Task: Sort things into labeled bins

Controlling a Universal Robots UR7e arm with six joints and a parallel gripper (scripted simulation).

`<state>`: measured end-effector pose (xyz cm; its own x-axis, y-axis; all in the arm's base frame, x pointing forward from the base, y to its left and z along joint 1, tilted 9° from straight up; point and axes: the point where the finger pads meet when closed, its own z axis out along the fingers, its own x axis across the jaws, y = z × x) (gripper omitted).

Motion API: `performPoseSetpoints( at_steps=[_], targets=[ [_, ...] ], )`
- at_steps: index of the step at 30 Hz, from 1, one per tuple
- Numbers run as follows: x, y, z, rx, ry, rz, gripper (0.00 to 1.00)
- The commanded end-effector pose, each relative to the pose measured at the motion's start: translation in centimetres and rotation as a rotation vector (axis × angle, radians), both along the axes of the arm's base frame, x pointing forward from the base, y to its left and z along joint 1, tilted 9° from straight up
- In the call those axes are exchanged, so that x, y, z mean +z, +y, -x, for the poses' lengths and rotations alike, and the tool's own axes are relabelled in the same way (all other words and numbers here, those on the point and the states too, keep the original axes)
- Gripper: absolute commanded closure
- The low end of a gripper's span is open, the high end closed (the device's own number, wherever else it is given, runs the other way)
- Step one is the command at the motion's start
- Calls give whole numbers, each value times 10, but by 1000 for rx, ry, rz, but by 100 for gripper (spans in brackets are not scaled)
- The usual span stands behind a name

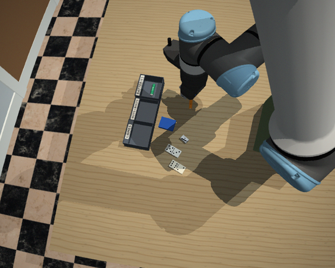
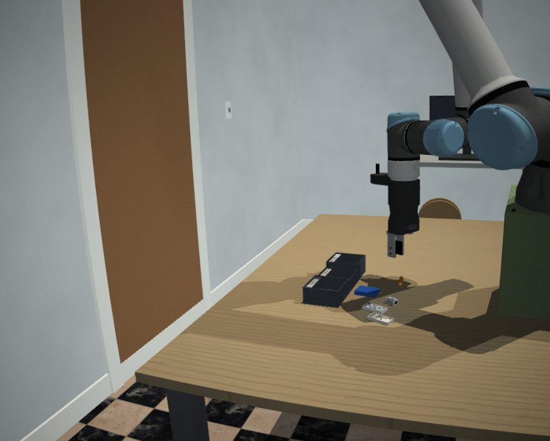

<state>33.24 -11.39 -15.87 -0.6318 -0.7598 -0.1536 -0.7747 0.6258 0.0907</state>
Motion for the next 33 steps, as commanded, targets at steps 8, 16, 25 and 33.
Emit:
performPoseSetpoints(
  at_steps=[8,16,25,33],
  targets=[
    [2,2,16,-293,43,-7,46],
    [2,2,16,-550,79,-18,46],
    [2,2,16,-738,107,-21,46],
    [2,2,16,-922,139,-14,46]
  ],
)
